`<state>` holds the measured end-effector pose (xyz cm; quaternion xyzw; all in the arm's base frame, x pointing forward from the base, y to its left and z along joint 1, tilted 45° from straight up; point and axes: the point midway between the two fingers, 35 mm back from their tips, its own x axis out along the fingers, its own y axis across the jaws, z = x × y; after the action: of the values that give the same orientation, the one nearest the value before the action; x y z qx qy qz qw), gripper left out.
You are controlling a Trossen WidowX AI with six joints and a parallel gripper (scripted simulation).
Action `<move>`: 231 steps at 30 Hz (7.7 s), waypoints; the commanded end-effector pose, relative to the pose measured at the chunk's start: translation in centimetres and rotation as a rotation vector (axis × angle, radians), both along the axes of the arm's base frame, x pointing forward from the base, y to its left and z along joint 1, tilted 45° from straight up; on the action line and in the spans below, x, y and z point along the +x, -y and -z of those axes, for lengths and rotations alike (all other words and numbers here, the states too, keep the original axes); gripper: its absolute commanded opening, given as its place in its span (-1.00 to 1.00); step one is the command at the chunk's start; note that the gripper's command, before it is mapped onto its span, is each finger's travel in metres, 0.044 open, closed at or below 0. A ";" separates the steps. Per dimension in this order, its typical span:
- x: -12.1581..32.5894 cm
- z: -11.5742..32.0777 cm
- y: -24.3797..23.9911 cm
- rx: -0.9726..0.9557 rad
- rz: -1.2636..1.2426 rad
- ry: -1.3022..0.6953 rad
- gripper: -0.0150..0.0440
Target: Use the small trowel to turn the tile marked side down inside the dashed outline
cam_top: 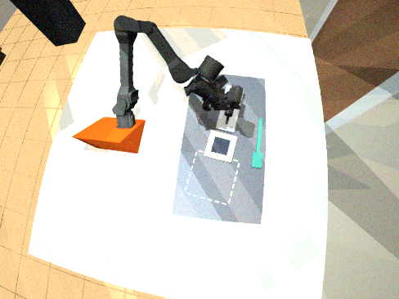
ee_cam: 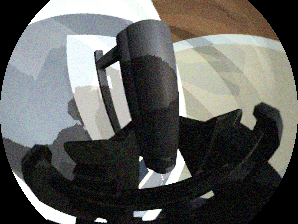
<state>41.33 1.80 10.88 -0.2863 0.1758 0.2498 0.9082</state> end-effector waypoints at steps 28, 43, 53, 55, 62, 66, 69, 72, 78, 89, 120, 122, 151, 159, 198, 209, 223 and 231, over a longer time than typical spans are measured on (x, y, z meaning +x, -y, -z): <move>-0.7 3.4 1.9 0.000 0.015 -0.006 -0.49; -1.2 4.7 3.1 0.000 0.015 -0.005 -0.49; -1.2 3.5 3.6 -0.100 0.007 -0.025 -0.49; -1.3 3.3 4.0 -0.102 0.007 -0.026 -0.49; -1.5 2.9 5.4 -0.104 0.007 -0.026 -0.49; -1.7 2.7 6.2 -0.104 0.007 -0.026 -0.49; -1.8 2.7 6.8 -0.105 0.007 -0.026 -0.49; -1.9 2.7 7.4 -0.105 0.007 -0.027 -0.49; -2.2 2.9 8.6 -0.106 0.007 -0.027 -0.49; -2.7 3.7 10.7 -0.107 0.007 -0.027 -0.49; -3.6 7.2 13.5 -0.110 0.007 -0.027 -0.49; -3.6 7.6 13.6 -0.110 0.007 -0.027 -0.49; -3.1 8.4 13.2 -0.110 0.007 -0.028 -0.49; -2.5 4.4 12.4 -0.109 0.007 -0.028 -0.49; -2.6 0.6 11.3 -0.108 0.007 -0.028 -0.49; -2.5 0.7 11.6 -0.109 0.006 -0.029 -0.49; -0.8 4.4 17.0 -0.136 -0.004 -0.062 -0.49; -0.3 6.9 20.2 -0.145 -0.010 -0.075 -0.49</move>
<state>40.68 -16.77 4.62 -0.3362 0.2284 0.2531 0.8779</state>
